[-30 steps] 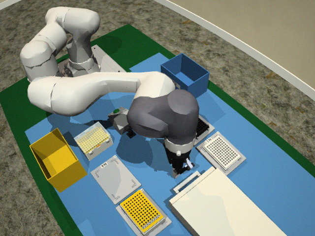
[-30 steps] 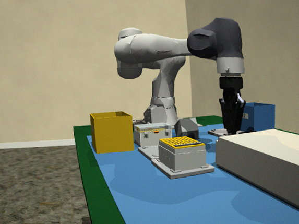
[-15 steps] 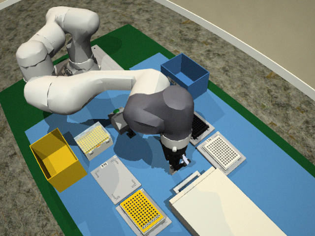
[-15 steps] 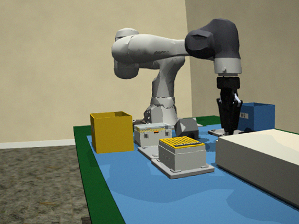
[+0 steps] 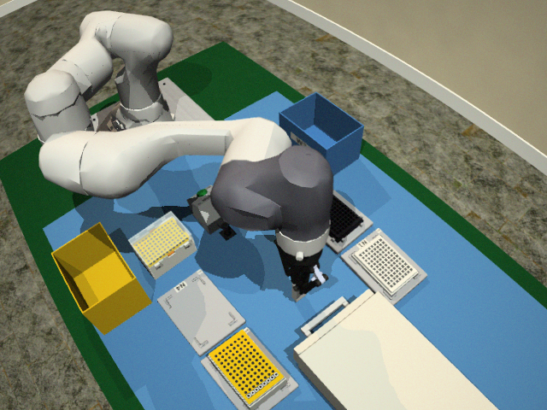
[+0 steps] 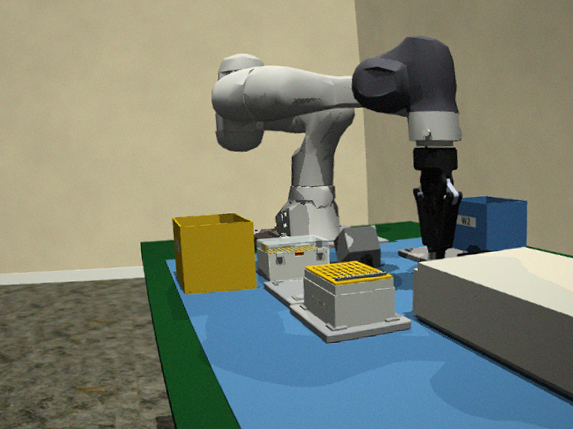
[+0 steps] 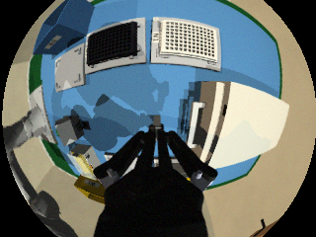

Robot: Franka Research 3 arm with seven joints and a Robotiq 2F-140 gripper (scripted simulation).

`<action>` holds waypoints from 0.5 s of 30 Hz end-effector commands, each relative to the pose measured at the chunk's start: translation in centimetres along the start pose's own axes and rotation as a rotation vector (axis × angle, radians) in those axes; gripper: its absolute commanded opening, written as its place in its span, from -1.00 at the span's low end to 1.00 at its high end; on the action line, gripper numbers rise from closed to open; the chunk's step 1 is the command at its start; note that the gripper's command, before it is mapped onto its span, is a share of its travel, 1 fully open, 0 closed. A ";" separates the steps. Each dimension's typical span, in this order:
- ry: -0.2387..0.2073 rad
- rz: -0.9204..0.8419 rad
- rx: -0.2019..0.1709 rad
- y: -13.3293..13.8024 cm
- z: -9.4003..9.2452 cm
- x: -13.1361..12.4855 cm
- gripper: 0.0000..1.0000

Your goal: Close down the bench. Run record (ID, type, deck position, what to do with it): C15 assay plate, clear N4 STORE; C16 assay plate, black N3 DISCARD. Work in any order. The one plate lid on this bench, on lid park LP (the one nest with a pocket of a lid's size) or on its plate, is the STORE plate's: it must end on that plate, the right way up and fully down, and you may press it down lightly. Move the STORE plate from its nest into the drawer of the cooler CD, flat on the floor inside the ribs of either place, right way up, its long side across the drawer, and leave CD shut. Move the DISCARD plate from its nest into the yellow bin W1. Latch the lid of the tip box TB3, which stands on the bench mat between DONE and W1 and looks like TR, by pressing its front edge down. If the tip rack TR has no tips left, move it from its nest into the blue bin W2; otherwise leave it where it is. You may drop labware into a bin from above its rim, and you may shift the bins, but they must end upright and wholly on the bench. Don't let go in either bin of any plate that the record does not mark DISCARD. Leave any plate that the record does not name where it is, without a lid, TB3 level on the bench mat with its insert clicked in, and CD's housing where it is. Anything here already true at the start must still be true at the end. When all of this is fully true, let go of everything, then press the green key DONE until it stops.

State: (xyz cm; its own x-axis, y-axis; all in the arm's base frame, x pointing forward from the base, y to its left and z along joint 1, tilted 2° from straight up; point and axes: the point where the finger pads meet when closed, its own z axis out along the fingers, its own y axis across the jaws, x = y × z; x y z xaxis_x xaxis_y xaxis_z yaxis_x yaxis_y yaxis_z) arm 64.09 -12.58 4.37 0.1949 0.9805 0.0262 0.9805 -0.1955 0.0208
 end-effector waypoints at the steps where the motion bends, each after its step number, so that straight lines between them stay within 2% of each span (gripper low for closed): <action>1: 0.001 0.010 -0.005 0.1 -0.2 0.0 -1.00; 15: 0.001 0.010 -0.005 0.1 -1.8 0.0 -1.00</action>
State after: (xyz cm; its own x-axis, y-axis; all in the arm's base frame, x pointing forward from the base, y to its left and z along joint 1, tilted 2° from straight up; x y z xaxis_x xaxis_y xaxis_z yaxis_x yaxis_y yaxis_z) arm 64.33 -12.61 5.76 0.1980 0.9798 0.0270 0.9796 -0.1988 0.0303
